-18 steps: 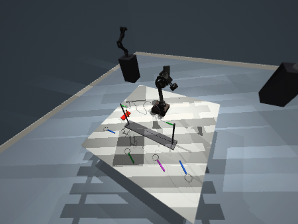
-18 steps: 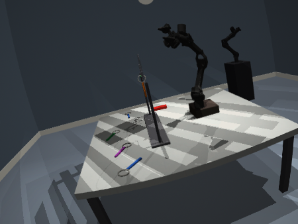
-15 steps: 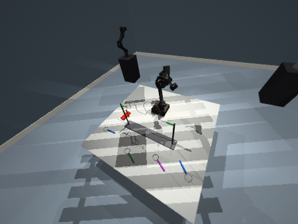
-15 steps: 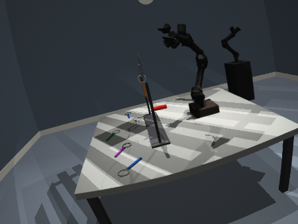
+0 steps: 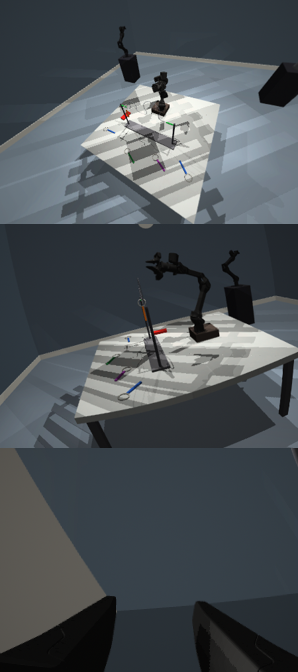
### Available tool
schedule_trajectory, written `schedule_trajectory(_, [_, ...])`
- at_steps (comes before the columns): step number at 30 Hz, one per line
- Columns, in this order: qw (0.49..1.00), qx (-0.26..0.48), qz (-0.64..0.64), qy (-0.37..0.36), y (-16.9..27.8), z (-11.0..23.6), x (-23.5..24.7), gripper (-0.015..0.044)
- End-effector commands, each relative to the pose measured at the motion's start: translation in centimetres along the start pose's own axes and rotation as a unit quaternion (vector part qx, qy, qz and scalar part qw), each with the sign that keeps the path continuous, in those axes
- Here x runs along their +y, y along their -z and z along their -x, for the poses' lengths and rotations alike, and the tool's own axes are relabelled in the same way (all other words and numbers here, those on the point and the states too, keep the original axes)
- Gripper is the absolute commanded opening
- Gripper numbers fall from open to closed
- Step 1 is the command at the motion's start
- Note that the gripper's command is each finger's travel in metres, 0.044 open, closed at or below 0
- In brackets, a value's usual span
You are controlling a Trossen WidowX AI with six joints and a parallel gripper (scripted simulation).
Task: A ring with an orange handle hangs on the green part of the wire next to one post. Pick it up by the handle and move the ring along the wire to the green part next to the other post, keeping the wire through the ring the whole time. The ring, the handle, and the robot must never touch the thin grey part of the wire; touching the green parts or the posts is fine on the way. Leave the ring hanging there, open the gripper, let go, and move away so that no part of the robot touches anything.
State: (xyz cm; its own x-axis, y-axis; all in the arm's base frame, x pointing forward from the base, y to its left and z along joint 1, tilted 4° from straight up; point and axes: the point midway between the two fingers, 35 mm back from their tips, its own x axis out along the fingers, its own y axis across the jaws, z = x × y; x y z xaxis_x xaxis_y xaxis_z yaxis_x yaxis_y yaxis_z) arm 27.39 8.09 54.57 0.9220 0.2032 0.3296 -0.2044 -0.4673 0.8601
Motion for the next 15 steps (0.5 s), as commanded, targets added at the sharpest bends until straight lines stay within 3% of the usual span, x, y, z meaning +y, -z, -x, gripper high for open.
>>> schedule_trajectory(1, [0.997,-0.044,0.066,-0.015,-3.6,-1.4,-0.2,0.0160])
schedule_trajectory(15, [0.943,-0.200,0.266,-0.032,-17.8,-2.2,0.6,0.0160])
